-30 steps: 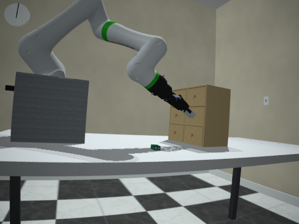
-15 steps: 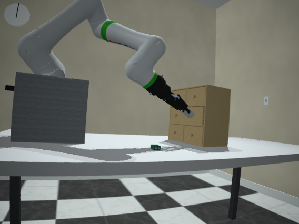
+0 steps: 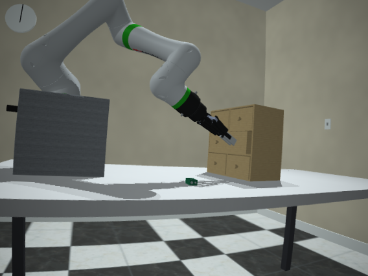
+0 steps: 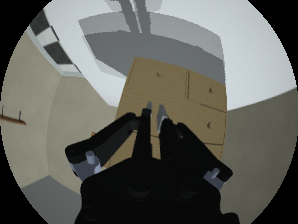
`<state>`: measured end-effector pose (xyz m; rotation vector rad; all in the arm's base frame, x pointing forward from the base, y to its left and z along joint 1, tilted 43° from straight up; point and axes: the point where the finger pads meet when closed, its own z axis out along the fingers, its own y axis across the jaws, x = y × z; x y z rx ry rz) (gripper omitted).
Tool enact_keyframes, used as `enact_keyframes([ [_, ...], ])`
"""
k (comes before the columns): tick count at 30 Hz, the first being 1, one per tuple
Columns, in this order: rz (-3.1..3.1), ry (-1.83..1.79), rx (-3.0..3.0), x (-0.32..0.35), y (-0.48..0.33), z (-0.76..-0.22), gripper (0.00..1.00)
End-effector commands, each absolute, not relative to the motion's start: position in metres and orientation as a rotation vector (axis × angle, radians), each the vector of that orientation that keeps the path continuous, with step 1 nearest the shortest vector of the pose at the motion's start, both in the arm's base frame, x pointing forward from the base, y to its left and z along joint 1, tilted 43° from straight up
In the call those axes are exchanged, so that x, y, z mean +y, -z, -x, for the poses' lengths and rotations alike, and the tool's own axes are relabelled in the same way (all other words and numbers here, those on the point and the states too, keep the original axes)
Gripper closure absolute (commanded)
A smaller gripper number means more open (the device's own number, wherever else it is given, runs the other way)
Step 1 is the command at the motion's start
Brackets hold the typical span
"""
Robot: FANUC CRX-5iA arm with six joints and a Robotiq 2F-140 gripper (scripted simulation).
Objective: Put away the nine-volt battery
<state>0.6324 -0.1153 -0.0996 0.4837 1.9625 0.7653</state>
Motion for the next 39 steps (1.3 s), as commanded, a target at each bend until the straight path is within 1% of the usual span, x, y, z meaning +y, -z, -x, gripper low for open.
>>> enact_keyframes([
  [1,-0.483,-0.765,1.962,-0.115,0.1,-0.628,0.92],
  [25,-0.483,-0.765,1.962,-0.114,0.1,-0.598,0.92],
  [39,-0.483,-0.765,1.962,-0.114,0.1,-0.59,0.92],
])
